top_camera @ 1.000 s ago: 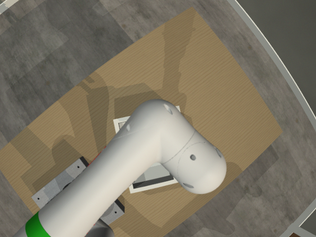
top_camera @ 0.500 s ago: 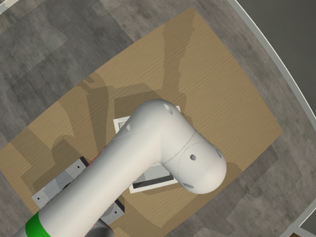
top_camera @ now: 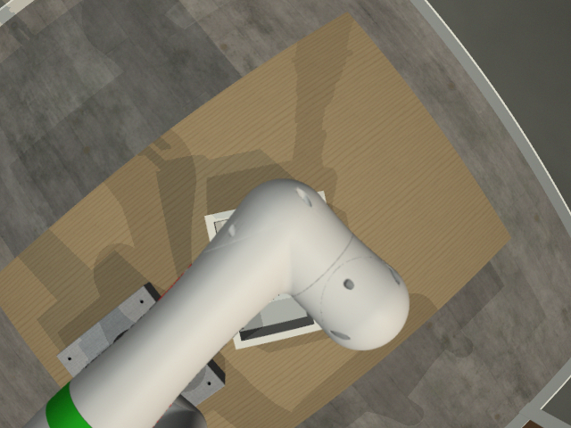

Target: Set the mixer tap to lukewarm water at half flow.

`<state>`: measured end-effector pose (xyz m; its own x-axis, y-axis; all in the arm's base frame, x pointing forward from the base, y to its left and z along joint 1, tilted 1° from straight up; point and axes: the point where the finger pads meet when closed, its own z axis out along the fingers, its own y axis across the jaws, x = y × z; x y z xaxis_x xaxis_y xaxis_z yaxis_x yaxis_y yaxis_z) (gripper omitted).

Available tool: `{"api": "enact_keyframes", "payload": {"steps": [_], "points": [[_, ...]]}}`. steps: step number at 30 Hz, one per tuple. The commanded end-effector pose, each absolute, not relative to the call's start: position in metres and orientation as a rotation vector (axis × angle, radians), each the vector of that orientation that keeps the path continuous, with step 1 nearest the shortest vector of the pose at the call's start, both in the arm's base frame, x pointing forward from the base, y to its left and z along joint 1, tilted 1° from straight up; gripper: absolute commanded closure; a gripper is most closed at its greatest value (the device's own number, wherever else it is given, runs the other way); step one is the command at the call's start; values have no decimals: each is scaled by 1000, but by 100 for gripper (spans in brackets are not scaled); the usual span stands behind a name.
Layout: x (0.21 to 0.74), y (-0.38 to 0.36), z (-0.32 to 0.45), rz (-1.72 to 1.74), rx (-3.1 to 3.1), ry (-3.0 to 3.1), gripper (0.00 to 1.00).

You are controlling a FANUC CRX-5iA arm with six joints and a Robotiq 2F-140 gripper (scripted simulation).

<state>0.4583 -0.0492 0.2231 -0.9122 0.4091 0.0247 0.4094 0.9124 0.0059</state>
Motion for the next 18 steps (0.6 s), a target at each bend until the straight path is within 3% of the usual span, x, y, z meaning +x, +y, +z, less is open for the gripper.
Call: {"api": "enact_keyframes", "payload": {"steps": [1, 18], "points": [[458, -49, 223, -17, -653, -3050, 61], [458, -49, 221, -17, -653, -3050, 61]]}}
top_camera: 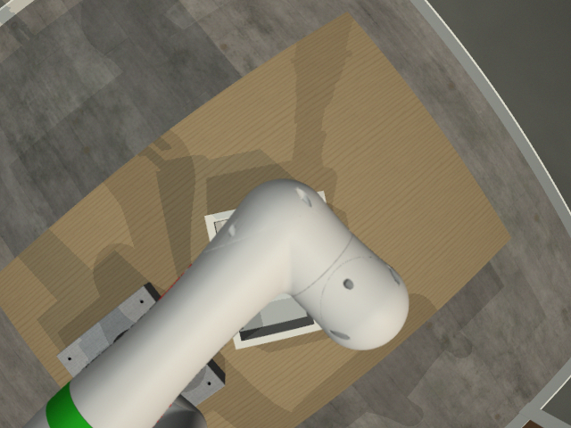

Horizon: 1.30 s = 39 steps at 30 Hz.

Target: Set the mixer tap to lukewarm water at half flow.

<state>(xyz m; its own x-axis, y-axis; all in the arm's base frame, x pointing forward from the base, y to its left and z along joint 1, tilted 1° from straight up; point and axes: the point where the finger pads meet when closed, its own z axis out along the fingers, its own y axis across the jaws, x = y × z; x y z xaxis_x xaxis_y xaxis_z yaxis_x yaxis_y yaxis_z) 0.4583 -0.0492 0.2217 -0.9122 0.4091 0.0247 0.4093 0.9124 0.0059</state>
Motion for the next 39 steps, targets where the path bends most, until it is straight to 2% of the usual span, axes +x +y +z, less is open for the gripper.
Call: {"api": "enact_keyframes", "payload": {"steps": [1, 39], "points": [[458, -49, 221, -17, -653, -3050, 61], [458, -49, 180, -17, -653, -3050, 61]]}}
